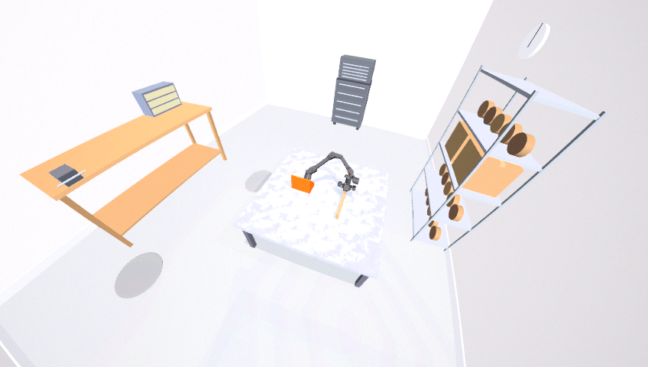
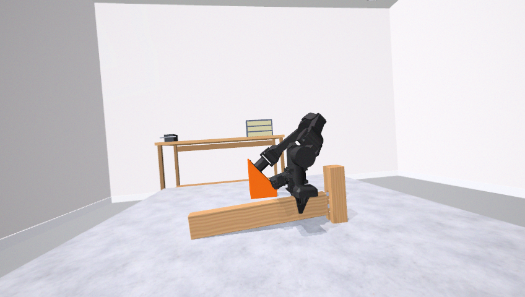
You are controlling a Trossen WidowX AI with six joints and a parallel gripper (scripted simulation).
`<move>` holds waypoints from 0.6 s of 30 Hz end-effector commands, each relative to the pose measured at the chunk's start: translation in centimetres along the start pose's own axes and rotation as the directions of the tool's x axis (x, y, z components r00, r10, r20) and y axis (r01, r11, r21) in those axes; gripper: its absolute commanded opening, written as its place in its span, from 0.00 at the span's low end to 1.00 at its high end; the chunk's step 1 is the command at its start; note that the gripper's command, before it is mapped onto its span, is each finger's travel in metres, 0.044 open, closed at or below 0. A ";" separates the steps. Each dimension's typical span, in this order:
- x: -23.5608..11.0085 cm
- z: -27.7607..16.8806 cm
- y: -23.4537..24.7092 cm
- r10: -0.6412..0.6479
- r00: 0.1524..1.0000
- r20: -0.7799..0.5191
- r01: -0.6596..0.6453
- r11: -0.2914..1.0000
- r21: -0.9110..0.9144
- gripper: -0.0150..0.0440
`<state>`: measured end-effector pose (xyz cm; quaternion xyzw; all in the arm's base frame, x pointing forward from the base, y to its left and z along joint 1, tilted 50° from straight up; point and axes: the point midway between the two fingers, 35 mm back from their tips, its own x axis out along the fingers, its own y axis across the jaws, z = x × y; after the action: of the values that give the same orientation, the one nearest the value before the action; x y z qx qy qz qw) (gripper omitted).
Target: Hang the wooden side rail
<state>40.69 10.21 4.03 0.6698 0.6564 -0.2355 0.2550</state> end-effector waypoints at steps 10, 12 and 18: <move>-0.4 -0.3 0.2 0.012 1.000 -0.003 -0.012 1.000 -0.001 0.25; -0.4 -0.3 0.2 0.012 1.000 -0.003 -0.012 1.000 -0.001 0.25; -0.4 -0.4 0.2 0.012 1.000 -0.003 -0.012 1.000 -0.001 0.25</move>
<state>40.69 10.34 4.17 0.6700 0.6562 -0.2356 0.2549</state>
